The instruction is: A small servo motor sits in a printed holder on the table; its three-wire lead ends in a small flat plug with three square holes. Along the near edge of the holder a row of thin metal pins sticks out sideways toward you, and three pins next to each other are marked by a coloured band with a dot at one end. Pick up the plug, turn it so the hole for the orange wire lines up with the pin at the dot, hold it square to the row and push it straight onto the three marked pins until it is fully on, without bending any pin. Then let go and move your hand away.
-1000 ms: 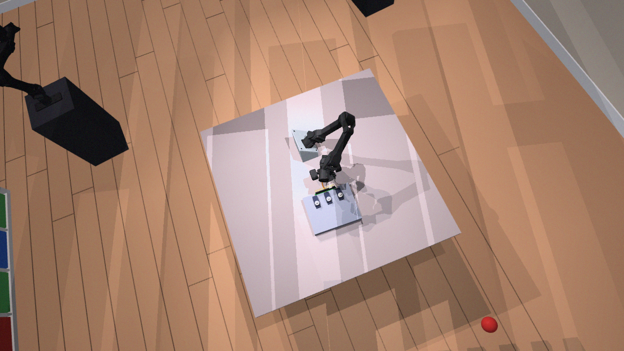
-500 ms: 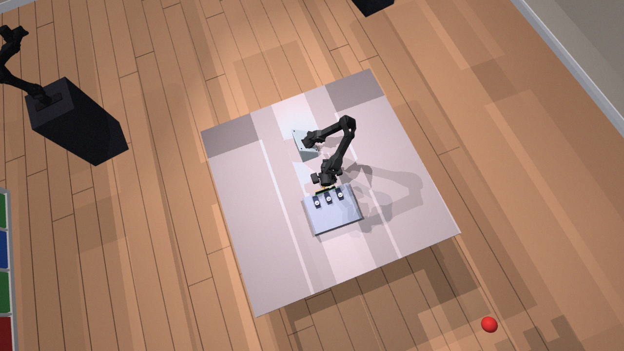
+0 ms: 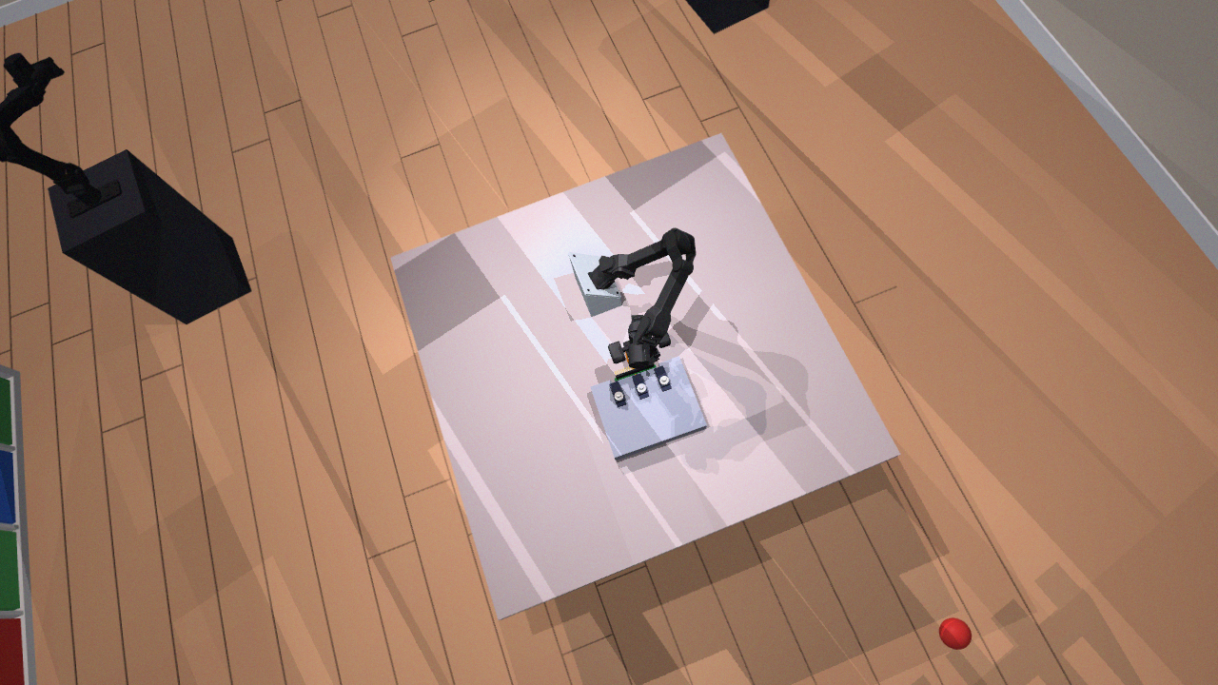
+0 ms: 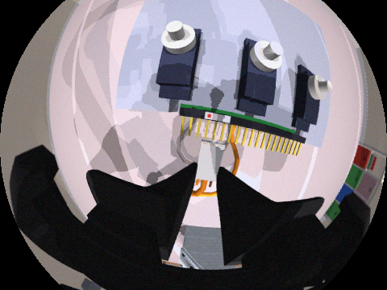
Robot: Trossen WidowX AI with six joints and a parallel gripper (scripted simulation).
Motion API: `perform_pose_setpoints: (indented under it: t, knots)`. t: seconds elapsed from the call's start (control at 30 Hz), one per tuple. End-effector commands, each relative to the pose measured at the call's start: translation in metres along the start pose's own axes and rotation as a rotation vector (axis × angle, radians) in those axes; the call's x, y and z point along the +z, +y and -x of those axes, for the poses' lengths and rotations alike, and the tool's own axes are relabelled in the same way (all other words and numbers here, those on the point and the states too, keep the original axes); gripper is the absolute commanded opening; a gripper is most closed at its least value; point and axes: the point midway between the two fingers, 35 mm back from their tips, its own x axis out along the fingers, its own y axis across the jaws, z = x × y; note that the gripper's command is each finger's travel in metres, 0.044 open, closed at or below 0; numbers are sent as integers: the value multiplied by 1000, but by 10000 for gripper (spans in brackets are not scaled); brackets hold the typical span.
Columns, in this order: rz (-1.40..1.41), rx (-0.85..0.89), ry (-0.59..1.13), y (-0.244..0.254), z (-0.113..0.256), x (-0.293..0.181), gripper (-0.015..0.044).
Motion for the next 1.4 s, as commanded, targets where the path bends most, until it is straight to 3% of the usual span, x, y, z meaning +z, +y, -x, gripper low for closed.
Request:
perform_pose_setpoints:
  t: [0.0,0.97,1.23,1.37]
  knots:
    - [-1,3,-4,1,1,4,0]
    - [-1,3,-5,2,2,22,0]
    - [-1,3,-5,1,-1,18,210]
    - [-1,0,-5,0,22,19,315]
